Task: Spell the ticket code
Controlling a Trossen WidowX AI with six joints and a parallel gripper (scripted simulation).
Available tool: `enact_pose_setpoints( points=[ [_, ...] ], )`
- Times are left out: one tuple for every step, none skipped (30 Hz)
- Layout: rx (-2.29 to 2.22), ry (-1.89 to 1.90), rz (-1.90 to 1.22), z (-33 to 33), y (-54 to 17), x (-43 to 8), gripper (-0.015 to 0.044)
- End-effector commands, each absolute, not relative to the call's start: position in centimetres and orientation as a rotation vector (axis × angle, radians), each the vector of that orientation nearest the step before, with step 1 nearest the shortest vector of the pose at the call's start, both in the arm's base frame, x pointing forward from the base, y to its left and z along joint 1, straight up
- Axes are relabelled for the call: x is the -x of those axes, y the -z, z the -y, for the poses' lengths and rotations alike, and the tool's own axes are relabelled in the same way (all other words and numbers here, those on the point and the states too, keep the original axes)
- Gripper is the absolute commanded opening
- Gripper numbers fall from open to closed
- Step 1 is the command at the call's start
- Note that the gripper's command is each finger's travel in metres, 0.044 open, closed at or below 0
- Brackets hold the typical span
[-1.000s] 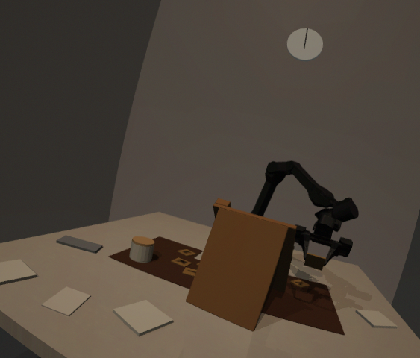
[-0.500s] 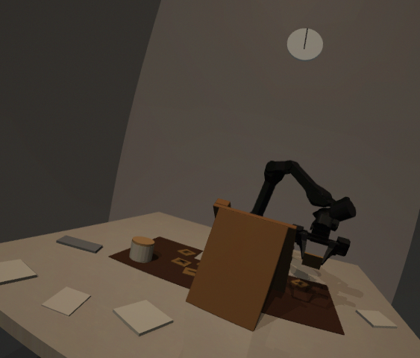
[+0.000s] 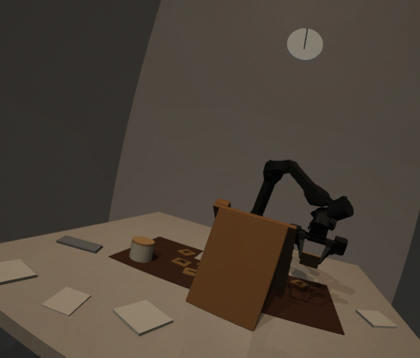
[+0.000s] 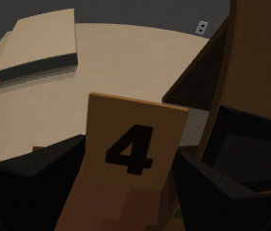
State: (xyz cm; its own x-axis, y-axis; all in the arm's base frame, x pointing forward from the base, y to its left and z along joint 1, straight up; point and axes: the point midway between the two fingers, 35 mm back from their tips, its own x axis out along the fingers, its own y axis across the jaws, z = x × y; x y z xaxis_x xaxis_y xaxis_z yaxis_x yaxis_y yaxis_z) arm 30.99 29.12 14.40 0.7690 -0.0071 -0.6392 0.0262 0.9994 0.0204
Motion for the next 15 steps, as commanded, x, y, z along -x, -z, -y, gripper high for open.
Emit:
enact_pose_setpoints(
  points=[
    [-0.033, 0.012, -0.691, -28.96, -14.62, -30.97, 0.0],
    [-0.033, 0.012, -0.691, -28.91, -14.62, -30.97, 0.0],
    [-0.033, 0.012, -0.691, -28.86, -14.62, -30.97, 0.0],
    [-0.033, 0.012, -0.691, -28.81, -14.62, -30.97, 0.0],
    [-0.033, 0.012, -0.691, -28.76, -14.62, -30.97, 0.0],
    [-0.033, 0.012, -0.691, -28.71, -14.61, -30.97, 0.0],
    [-0.033, 0.012, -0.691, -28.66, -14.61, -30.97, 0.0],
    [-0.033, 0.012, -0.691, -28.61, -14.61, -30.97, 0.0],
    [-0.033, 0.012, -0.691, -28.56, -14.61, -30.97, 0.0],
    [-0.033, 0.012, -0.691, -28.51, -14.61, -30.97, 0.0],
    [-0.033, 0.012, -0.691, -28.46, -14.61, -30.97, 0.0],
    [-0.033, 0.012, -0.691, -28.41, -14.6, -30.97, 0.0],
    [-0.033, 0.012, -0.691, -28.36, -14.6, -30.97, 0.0],
    [-0.033, 0.012, -0.691, -28.31, -14.6, -30.97, 0.0],
    [-0.033, 0.012, -0.691, -28.26, -14.6, -30.97, 0.0]
  ],
)
